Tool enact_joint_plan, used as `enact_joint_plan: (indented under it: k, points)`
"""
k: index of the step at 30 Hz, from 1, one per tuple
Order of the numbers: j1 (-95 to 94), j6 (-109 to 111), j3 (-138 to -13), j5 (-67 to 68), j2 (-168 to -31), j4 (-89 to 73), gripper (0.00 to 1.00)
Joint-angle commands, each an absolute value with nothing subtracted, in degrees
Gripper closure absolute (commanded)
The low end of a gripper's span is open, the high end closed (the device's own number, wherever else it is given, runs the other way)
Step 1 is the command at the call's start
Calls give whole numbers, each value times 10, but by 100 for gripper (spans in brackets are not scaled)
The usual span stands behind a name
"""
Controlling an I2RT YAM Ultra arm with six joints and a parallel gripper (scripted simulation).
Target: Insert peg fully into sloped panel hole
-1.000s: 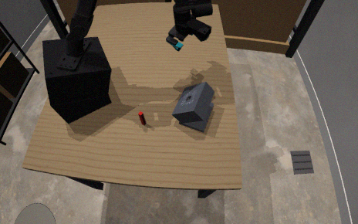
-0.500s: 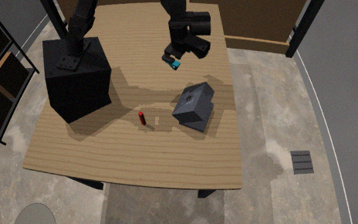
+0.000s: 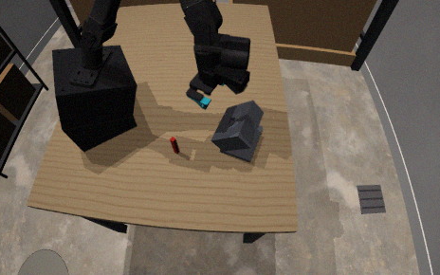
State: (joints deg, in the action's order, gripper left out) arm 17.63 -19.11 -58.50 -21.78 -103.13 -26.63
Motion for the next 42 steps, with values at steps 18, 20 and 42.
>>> enact_joint_plan:
  k: [18, 20, 42]
  points:
    - [353, 26, -509, -216, -1065, -238, 0]
    - [372, 47, -502, -216, -1068, -235, 0]
    - [424, 113, -476, -216, -1102, -199, 0]
